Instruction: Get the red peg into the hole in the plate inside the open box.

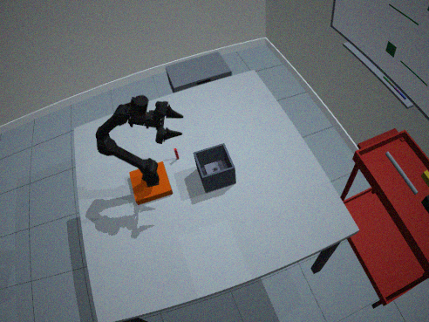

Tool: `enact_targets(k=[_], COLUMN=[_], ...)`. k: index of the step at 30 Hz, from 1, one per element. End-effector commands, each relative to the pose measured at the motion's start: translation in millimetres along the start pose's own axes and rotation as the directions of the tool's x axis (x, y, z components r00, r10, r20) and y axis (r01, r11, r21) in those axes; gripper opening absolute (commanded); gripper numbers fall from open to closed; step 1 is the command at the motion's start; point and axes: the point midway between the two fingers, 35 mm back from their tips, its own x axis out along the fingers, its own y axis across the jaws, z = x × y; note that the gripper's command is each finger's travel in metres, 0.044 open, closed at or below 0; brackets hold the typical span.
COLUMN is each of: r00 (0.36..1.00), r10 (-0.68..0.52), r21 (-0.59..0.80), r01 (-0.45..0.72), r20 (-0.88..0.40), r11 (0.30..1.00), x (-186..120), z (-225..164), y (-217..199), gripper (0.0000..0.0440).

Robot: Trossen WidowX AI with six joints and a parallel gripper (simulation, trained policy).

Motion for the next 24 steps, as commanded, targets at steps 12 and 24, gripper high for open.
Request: enact_targets(k=[12,24], r00=[0.948,0.839], r10=[0.208,0.319], r21=[0.267,0.439], r01=[-0.141,-0.109], r20=[-0.240,-0.441], r11=[0.953,0.892], x=[34.7,47.2], z=[-42.7,-84.0], y=[47.0,84.9], gripper=[0.0440,0.0440])
